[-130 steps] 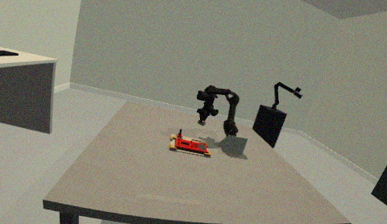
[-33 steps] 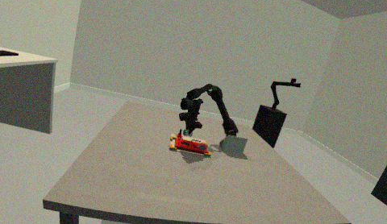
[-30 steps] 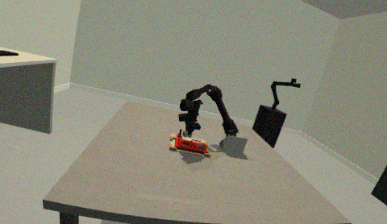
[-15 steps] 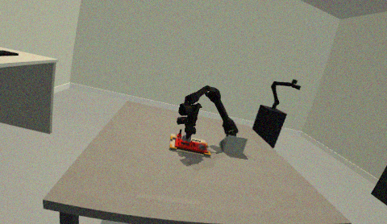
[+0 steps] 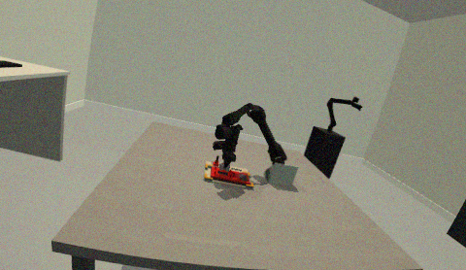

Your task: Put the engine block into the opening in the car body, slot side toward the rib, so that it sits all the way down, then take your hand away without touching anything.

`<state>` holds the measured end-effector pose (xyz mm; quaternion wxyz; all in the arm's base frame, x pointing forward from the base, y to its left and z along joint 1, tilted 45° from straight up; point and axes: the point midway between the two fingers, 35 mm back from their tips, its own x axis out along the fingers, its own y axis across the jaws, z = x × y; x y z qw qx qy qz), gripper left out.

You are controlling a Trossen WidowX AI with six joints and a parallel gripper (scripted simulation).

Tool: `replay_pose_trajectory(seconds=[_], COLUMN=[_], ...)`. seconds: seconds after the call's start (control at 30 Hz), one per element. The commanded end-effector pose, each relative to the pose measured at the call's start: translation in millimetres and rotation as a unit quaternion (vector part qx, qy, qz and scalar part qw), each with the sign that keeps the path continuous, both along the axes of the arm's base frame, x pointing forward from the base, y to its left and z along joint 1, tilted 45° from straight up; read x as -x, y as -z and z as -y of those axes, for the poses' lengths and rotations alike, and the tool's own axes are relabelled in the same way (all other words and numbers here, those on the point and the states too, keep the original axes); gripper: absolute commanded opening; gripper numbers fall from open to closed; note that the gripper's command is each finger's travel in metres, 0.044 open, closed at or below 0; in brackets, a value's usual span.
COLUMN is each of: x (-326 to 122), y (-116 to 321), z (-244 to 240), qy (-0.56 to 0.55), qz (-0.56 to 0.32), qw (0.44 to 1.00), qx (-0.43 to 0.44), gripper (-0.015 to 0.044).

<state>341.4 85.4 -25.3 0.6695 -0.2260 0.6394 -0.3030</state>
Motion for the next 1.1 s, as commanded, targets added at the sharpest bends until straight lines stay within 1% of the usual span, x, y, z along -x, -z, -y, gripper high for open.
replay_pose_trajectory(seconds=[0.0, 0.23, 0.43, 0.77, 1.07], x=[-0.2, -0.2, -0.6, -0.6, -0.4], y=[0.5, 0.5, 1.2, 1.2, 1.9], z=[-0.7, -0.8, -1.8, -1.8, -0.6], qy=[-0.012, -0.01, 0.014, 0.014, -0.014], qz=[-0.011, -0.01, 0.014, 0.014, -0.013], qw=[1.0, 1.0, 1.0, 1.0, 1.0], qx=[-0.002, -0.002, -0.002, -0.002, -0.002], gripper=[0.0158, 0.0158, 0.0158, 0.0158, 0.0158])
